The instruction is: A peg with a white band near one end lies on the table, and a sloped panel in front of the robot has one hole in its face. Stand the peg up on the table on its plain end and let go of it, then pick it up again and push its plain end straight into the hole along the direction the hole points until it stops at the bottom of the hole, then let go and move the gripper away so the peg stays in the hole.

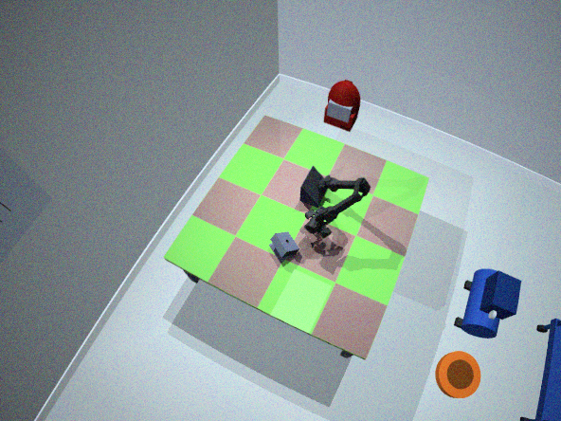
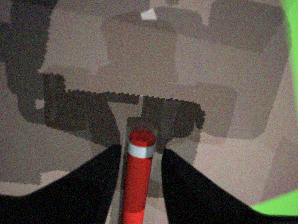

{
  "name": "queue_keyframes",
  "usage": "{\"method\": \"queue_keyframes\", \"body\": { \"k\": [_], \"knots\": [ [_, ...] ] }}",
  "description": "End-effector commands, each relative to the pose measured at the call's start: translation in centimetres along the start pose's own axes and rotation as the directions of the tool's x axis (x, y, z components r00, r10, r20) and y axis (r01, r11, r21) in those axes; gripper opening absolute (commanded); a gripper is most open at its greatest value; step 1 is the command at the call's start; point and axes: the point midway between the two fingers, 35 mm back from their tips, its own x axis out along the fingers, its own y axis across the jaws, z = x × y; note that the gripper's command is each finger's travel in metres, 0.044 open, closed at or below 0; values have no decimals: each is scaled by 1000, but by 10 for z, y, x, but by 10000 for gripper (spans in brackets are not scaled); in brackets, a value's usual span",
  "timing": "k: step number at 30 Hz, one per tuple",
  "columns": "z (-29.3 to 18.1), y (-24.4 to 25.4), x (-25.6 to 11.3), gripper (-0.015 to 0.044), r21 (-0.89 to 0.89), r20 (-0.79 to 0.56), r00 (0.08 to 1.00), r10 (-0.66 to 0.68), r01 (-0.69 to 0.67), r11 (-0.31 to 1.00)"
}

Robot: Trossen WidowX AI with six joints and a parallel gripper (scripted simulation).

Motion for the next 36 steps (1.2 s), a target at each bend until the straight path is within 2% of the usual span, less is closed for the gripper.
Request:
{"method": "queue_keyframes", "body": {
  "k": [1, 9, 18, 36],
  "knots": [
    [0, 1, 0, 103, 2, -1, 1000, 5, -5, 1000],
    [0, 1, 0, 50, 2, -1, 1000, 5, -5, 1000],
    [-1, 0, -1, 49, 2, 14, 1000, 4, -4, 1000],
    [-7, 0, -12, 49, 3, 180, 984, 3, -4, 1000]
  ]
}}
